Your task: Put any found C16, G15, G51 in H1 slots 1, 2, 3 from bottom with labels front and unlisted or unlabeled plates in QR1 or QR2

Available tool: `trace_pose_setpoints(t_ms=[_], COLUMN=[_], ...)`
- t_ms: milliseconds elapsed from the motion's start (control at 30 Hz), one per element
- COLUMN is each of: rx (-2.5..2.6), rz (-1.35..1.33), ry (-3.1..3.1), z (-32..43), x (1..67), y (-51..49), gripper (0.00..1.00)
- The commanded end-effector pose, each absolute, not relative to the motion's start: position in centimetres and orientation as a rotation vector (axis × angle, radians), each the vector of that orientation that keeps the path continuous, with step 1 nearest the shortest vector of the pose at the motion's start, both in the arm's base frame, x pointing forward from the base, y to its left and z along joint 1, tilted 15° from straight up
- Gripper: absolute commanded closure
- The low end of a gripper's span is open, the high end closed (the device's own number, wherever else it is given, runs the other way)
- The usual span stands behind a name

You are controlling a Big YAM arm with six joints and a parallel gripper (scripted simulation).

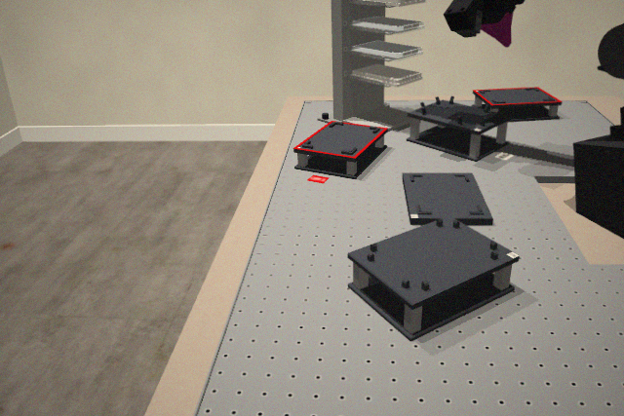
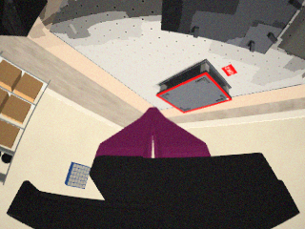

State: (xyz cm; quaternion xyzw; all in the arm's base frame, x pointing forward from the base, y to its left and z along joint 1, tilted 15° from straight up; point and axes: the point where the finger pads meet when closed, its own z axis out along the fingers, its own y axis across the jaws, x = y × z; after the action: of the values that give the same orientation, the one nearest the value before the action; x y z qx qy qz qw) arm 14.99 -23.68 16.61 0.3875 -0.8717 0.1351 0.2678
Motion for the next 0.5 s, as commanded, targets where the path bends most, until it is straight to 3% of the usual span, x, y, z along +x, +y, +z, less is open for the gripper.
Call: trace_pose_setpoints(t_ms=[0,467], rx=[1.0,0.876], rz=[0.431,0.551], ry=[-2.396,-2.564], z=[18.2,17.1], x=[17.4,19.7], y=[-23.7,-20.6], gripper=[1.0,1.0])
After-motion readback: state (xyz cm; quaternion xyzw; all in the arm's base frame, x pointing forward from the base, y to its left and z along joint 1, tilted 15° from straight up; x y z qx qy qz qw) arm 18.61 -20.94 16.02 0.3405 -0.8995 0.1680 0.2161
